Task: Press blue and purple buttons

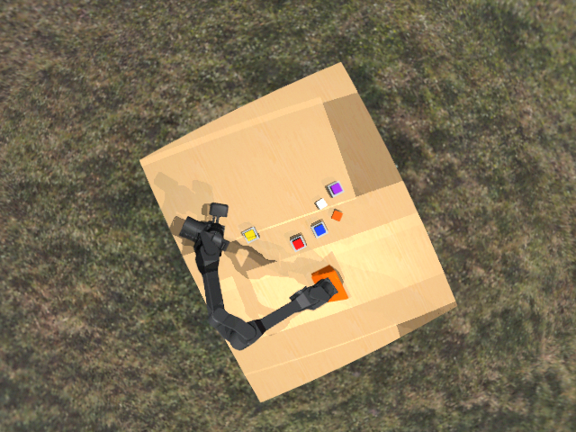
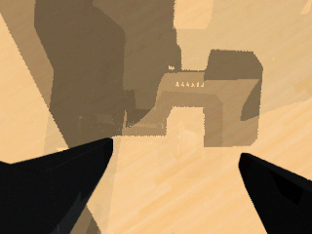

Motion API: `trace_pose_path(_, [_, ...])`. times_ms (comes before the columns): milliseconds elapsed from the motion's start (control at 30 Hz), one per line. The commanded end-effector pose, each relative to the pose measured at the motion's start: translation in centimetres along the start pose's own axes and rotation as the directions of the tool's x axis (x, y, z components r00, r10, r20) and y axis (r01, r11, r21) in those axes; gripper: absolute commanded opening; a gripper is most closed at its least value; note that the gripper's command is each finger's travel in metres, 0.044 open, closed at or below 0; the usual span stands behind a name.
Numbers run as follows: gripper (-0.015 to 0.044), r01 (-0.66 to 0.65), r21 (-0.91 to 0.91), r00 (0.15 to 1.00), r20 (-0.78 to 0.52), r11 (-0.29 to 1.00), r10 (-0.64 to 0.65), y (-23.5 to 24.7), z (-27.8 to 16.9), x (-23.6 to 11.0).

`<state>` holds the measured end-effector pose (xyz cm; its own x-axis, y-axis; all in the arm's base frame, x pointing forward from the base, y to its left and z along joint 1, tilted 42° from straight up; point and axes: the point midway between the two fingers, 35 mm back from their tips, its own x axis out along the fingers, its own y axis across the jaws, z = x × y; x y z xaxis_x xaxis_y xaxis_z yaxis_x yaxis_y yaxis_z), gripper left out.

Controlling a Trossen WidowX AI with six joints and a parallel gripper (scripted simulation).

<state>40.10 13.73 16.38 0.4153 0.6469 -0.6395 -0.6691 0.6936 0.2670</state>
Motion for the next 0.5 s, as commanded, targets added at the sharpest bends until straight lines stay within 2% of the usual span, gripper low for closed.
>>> trace_pose_path(0, [0.04, 0.082, 0.104, 0.993, -0.096, 0.991, -0.072, -5.2, -4.9, -1.9])
trace_pose_path(233, [0.04, 0.187, 0.316, 0.961, -0.256, 0.93, -0.107, -11.3, -15.0, -6.8])
trace_pose_path(467, [0.04, 0.216, 0.556, 0.939, -0.344, 0.803, -0.015, -12.2, -25.6, -12.7])
